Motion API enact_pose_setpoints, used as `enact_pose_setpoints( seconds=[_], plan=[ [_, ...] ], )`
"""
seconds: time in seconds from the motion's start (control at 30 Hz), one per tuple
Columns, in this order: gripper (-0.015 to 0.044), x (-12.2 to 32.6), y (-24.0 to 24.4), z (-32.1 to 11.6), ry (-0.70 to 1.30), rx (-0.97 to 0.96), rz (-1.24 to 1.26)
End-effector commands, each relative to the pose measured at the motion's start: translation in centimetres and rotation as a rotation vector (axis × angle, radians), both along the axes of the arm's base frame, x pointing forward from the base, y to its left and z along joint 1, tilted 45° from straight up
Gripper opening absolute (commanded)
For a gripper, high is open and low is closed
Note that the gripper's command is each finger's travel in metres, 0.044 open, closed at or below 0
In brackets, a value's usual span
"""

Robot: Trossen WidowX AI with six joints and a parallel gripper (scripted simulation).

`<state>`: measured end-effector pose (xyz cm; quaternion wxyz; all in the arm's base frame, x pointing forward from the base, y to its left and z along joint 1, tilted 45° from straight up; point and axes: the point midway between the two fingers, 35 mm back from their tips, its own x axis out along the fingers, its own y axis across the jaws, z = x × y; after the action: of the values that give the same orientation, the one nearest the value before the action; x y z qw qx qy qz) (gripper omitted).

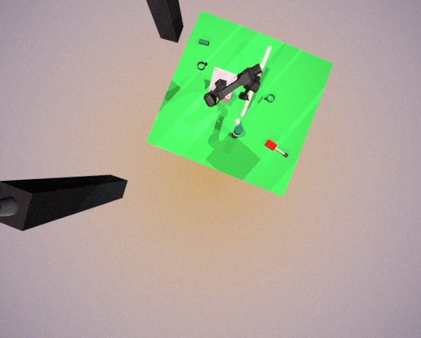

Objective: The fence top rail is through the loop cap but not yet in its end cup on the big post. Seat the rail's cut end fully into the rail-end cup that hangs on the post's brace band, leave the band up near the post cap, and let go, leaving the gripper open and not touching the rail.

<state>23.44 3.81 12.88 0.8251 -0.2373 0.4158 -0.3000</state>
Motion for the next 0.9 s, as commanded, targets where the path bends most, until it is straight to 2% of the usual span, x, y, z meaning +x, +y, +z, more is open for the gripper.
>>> enact_pose_setpoints(
  seconds=[0.0, 0.13, 0.33, 0.6, 0.87],
  plan=[
    [0.0440, 0.2, -0.7, 0.3, 0.031, -0.038, -0.034],
    [0.0440, 0.2, -1.2, 0.5, 0.090, -0.049, -0.015],
    [0.0440, 0.1, -4.0, 1.7, 0.396, -0.105, 0.144],
    [0.0440, -0.7, -7.8, 3.9, 0.762, -0.185, 0.476],
    [0.0440, -2.2, -11.2, 6.6, 1.018, -0.348, 0.863]
  ],
)
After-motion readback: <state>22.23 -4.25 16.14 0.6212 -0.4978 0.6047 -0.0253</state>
